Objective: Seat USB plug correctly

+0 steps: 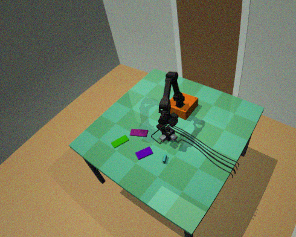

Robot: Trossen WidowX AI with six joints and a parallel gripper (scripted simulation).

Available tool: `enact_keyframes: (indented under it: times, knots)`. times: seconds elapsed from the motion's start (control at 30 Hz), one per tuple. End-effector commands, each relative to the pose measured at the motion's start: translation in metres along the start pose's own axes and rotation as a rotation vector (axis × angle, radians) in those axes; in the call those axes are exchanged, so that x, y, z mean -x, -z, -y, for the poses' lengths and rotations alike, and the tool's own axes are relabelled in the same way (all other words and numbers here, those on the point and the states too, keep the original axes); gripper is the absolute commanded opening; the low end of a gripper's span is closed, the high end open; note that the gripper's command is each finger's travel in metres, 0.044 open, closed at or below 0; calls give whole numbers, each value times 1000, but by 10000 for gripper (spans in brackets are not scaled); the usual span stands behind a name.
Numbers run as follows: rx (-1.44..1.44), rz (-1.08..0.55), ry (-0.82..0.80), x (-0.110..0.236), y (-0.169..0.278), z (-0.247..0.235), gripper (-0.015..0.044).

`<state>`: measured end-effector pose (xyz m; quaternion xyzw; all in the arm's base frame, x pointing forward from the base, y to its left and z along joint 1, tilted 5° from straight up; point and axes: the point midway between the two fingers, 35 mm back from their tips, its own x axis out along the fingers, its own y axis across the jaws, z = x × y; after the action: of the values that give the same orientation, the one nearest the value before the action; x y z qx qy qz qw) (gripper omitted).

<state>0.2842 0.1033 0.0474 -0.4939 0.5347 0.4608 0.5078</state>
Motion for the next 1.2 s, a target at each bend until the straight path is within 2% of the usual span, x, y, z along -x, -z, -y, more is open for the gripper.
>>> enact_keyframes:
  times: [0.0,0.17,0.73,1.17]
  knots:
    - [4,-6,-4,-6,1,-1,440]
    - [4,-6,-4,-6,1,-1,440]
    - [0,-2,-3,-4,0,-1,0]
    - [0,-2,-3,-4,0,-1,0]
